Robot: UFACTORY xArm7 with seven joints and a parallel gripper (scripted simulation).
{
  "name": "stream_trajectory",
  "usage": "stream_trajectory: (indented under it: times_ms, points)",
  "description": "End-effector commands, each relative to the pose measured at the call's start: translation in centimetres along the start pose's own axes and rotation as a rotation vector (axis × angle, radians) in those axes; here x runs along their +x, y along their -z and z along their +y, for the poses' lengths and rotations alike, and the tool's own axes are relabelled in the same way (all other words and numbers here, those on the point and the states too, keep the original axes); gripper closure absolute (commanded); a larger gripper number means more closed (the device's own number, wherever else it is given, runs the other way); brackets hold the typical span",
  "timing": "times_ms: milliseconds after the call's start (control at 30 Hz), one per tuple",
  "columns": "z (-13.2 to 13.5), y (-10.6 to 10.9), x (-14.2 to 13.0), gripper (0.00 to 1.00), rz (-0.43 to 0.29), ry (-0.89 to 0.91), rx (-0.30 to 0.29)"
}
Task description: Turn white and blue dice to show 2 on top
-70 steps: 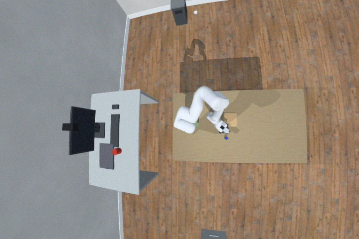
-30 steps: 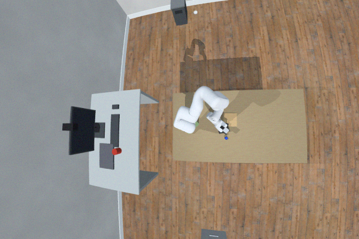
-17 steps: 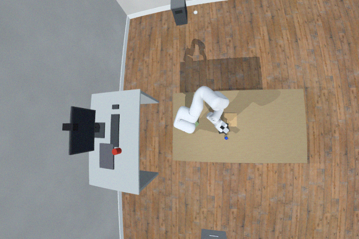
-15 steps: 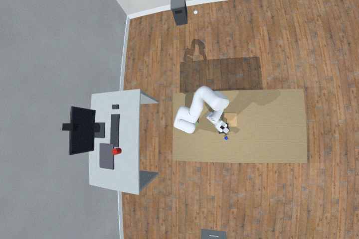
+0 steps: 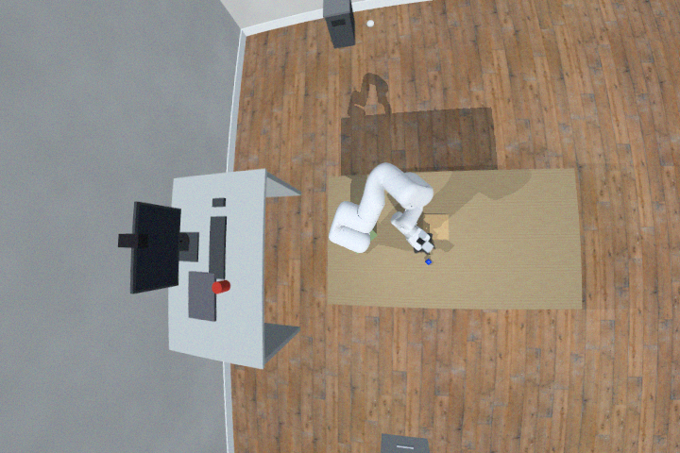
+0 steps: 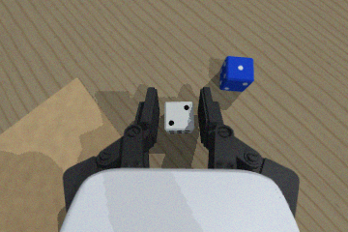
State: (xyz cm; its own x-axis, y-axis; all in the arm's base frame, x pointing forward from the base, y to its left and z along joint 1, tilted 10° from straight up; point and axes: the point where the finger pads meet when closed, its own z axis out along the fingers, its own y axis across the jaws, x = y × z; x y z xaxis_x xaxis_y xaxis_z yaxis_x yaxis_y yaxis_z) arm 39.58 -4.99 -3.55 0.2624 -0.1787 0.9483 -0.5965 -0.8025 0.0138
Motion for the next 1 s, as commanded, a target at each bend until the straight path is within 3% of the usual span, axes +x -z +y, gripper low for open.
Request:
stream_trajectory:
  times_ms: [0, 300, 667, 967]
  points:
    - [0.0, 1.2, 0.1, 0.58, 0.001, -0.001, 0.001]
    - [0.0, 4.2, 0.1, 0.58, 0.001, -0.001, 0.001]
    - [0.0, 4.7, 0.2, 0.58, 0.001, -0.001, 0.001]
    - [0.0, 5.8, 2.1, 0.58, 0.001, -0.001, 0.001]
